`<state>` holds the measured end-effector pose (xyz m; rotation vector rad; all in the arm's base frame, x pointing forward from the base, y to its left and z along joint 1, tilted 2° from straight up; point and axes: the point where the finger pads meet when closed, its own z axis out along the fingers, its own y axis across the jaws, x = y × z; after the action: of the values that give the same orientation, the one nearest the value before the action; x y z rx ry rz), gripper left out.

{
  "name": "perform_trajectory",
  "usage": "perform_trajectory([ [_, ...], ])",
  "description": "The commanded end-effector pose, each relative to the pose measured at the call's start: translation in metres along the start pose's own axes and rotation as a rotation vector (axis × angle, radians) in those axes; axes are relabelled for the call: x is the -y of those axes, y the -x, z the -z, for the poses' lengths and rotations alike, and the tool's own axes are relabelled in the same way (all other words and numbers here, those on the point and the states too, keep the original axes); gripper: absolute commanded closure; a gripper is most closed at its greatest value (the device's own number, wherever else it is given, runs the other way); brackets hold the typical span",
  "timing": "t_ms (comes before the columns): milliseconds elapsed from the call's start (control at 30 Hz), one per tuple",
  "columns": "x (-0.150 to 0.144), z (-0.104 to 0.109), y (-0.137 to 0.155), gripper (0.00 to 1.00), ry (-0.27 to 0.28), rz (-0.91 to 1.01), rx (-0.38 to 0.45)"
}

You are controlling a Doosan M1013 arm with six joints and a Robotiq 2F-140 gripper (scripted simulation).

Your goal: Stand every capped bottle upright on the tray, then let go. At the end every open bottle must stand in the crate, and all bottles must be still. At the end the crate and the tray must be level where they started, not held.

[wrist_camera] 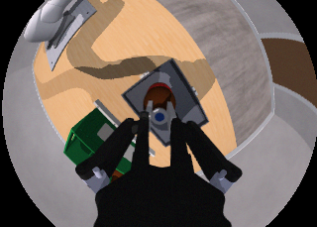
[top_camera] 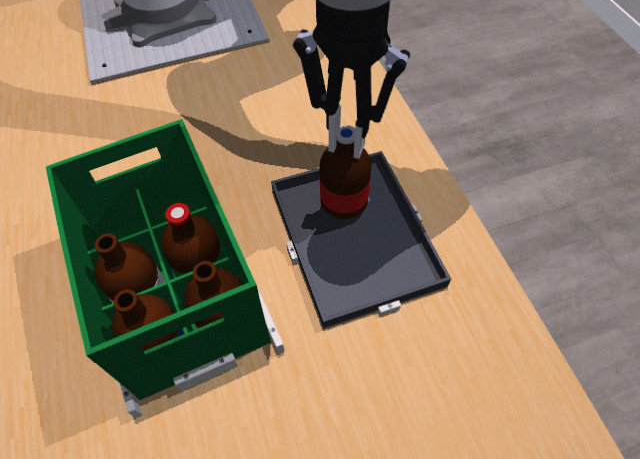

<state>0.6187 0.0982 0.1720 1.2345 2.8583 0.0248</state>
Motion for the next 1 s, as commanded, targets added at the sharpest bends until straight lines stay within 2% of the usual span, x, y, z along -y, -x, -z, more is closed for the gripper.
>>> perform_trajectory([
  [0, 0.0016, -0.0048, 0.0007, 1.00, -0.005, -0.003, 0.003],
  [967, 0.0013, -0.0107, 0.0009, 1.00, -0.004, -0.002, 0.002],
])
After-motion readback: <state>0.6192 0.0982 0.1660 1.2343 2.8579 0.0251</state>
